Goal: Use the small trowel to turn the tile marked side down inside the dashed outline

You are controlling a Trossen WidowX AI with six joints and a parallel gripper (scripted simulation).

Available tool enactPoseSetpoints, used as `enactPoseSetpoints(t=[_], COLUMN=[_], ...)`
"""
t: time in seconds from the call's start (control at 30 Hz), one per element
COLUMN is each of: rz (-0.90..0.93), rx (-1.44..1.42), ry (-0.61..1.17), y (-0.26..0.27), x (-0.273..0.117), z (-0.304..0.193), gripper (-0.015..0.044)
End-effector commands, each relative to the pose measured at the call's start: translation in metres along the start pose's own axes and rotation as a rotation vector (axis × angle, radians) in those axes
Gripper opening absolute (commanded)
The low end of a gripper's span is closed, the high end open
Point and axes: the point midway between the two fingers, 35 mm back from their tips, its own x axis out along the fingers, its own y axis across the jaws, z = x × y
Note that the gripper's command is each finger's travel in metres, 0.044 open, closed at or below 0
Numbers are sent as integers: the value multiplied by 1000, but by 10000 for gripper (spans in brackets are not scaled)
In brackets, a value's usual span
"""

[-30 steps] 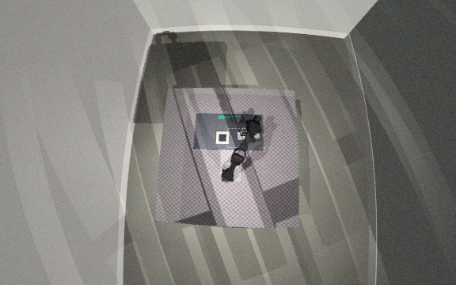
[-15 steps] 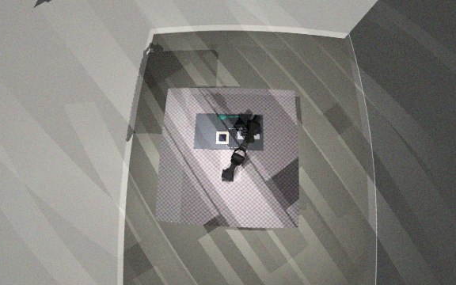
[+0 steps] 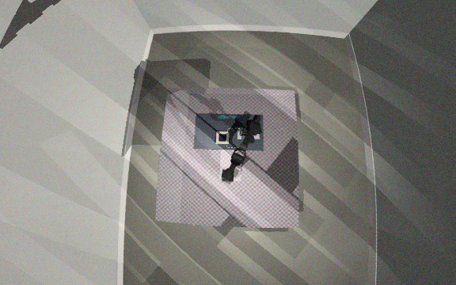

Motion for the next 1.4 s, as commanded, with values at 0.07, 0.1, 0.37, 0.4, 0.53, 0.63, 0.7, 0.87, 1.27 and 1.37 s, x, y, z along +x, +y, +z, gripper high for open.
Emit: enactPoseSetpoints(t=[0.07, 0.1, 0.37, 0.4, 0.53, 0.63, 0.7, 0.87, 1.27, 1.37], rz=[-1, -1, 7, 7, 8, 23, 41, 85, 195, 222], rx=[3, 3, 0, 0, -3, -54, -111, -259, -616, -706], ry=[-2, -2, -4, -3, -3, -1, 1, 0, -35, -51], y=[-2, -3, -3, -3, -3, -2, -2, 0, 3, 3], x=[-28, -37, -46, -50, -56, -55, -54, -52, -46, -44], z=[-1, -1, -1, -1, -2, -1, -1, 1, 5, 8], gripper=[270, 270, 296, 300, 300, 300, 300, 300, 300, 300])
